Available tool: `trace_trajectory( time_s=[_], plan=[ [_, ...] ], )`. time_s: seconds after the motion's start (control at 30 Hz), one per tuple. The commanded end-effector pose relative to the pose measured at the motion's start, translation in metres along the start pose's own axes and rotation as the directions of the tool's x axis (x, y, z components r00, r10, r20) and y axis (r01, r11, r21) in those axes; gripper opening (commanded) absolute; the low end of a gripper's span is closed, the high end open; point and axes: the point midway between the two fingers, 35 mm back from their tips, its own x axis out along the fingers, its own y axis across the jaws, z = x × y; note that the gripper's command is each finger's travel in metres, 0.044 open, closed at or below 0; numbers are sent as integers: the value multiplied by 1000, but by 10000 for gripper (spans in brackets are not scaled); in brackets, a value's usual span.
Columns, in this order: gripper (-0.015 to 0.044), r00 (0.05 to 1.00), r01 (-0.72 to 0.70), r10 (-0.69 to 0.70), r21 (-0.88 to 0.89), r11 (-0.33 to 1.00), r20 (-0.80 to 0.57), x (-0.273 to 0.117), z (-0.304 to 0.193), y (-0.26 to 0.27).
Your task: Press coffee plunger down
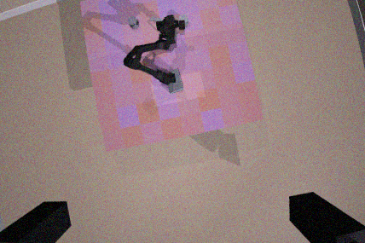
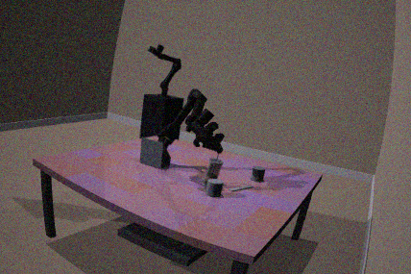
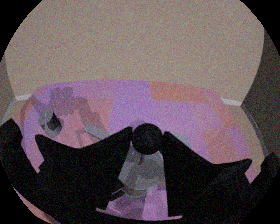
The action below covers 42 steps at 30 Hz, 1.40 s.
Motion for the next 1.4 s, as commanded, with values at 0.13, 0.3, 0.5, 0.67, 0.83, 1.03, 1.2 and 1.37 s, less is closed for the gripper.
trace_trajectory(
  time_s=[0.13, 0.3, 0.5, 0.67, 0.83, 1.03, 1.2, 1.37],
  plan=[
    [115, 997, -8, 10, 35, 999, -77, 11, -25, 0],
    [115, 997, -8, 10, 35, 999, -77, 11, -24, 0],
    [115, 997, -8, 11, 35, 999, -77, 11, -24, 0],
    [115, 997, -8, 11, 35, 999, -77, 12, -23, 0],
    [115, 997, -8, 11, 35, 999, -77, 12, -22, -1],
    [115, 997, -8, 11, 35, 999, -77, 13, -21, -1],
    [115, 997, -8, 11, 35, 999, -77, 14, -21, -1],
    [115, 997, -8, 11, 34, 999, -77, 14, -20, -1]
  ],
)
